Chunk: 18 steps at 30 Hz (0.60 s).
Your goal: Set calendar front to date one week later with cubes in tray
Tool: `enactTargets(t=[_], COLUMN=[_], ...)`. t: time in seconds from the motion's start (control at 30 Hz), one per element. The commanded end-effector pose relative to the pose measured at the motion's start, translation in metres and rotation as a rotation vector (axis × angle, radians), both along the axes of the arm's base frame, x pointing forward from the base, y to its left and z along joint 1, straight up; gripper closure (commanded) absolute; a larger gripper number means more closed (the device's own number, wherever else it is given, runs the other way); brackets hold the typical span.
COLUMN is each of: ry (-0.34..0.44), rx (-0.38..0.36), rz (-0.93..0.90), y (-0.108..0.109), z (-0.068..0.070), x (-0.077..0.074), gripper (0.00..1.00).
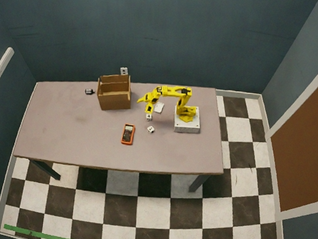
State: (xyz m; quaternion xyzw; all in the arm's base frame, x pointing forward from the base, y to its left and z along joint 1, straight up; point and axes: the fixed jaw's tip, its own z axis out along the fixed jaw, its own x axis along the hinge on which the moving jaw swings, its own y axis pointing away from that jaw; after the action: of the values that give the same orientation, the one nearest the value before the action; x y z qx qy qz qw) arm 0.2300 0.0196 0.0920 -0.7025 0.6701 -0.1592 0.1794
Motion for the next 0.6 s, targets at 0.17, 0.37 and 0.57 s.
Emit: enactTargets(t=[0.17,0.37,0.57], ry=[-0.006,0.015,0.043], rx=[0.089,0.197,0.297], rz=[-0.092,-0.213,-0.33], y=[0.018,0.039,0.06], z=[0.003,0.002,0.001], x=[0.002,0.001,-0.002], gripper=[0.65,0.65,0.65])
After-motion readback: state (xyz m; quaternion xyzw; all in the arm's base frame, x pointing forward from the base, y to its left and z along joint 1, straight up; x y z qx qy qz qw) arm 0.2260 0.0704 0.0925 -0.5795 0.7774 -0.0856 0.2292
